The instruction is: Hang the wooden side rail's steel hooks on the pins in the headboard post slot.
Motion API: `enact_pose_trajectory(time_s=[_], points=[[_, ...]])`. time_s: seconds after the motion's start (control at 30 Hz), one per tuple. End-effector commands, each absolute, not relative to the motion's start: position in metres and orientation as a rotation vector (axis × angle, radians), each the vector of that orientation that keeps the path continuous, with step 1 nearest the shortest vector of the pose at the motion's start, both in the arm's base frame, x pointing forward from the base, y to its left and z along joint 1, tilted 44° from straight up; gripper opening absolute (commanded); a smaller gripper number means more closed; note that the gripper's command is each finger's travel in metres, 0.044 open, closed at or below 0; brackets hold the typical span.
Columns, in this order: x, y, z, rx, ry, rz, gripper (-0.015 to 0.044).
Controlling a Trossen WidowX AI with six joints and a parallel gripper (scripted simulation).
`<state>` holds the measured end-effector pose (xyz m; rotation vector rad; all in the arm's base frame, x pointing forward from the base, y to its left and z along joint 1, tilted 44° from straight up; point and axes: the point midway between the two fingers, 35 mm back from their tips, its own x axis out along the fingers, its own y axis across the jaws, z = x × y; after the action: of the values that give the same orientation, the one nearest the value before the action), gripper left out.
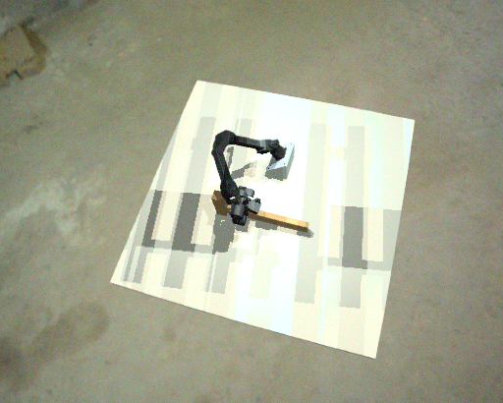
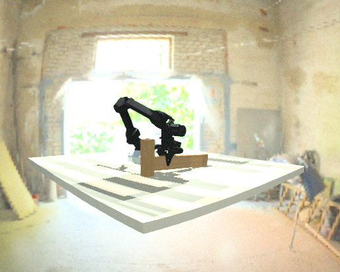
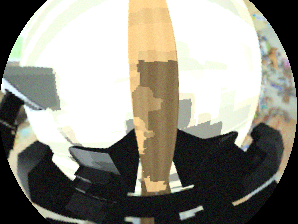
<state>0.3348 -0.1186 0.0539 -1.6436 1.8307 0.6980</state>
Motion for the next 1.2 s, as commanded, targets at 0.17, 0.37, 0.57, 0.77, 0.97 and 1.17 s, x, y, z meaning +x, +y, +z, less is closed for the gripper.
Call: enact_pose_trajectory(time_s=[0.17, 0.37, 0.57, 0.77, 0.97, 1.17], points=[[0.3359, -0.1192, 0.0560, -1.654, 1.824, 0.696, 0.0000], [0.3353, -0.1196, 0.0564, -1.654, 1.824, 0.696, 0.0000], [0.3351, -0.1201, 0.0563, -1.654, 1.824, 0.696, 0.0000], [0.3350, -0.1208, 0.0556, -1.654, 1.825, 0.696, 0.0000], [0.3349, -0.1215, 0.0549, -1.654, 1.825, 0.696, 0.0000], [0.3349, -0.1222, 0.0542, -1.654, 1.825, 0.696, 0.0000]])
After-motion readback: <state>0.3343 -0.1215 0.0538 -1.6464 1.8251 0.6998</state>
